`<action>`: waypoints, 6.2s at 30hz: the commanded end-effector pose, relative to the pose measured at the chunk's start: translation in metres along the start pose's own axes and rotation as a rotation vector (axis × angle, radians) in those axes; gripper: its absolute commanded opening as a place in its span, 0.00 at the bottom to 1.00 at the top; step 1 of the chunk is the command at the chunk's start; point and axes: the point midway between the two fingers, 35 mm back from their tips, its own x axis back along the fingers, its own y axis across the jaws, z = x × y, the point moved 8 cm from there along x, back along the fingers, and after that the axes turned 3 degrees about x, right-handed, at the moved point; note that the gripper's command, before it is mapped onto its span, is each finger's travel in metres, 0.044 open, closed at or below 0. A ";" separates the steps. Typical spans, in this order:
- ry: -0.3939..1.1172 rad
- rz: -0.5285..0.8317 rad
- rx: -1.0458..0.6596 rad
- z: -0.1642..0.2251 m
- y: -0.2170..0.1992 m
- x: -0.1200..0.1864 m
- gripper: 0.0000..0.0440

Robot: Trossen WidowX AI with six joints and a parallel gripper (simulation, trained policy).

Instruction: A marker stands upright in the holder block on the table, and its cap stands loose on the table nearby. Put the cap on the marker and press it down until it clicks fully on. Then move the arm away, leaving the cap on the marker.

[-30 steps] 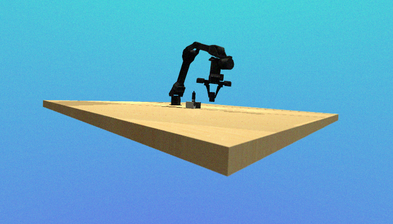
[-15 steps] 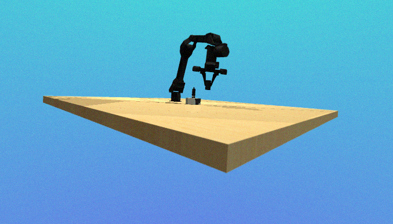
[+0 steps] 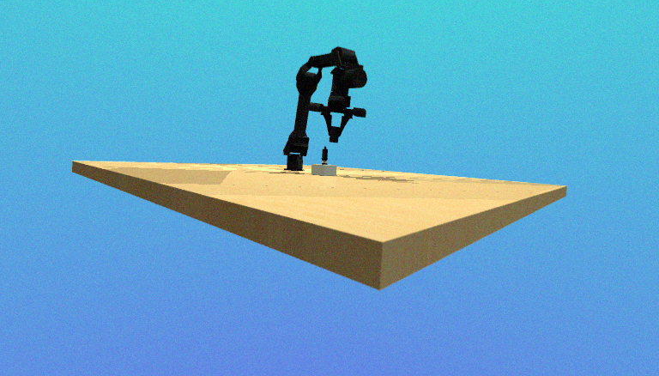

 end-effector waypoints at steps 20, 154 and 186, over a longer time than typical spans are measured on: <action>0.034 -0.005 -0.015 0.015 -0.025 -0.009 0.00; 0.027 0.020 0.145 0.000 -0.031 -0.100 0.26; 0.051 0.025 0.184 0.009 -0.036 -0.105 0.53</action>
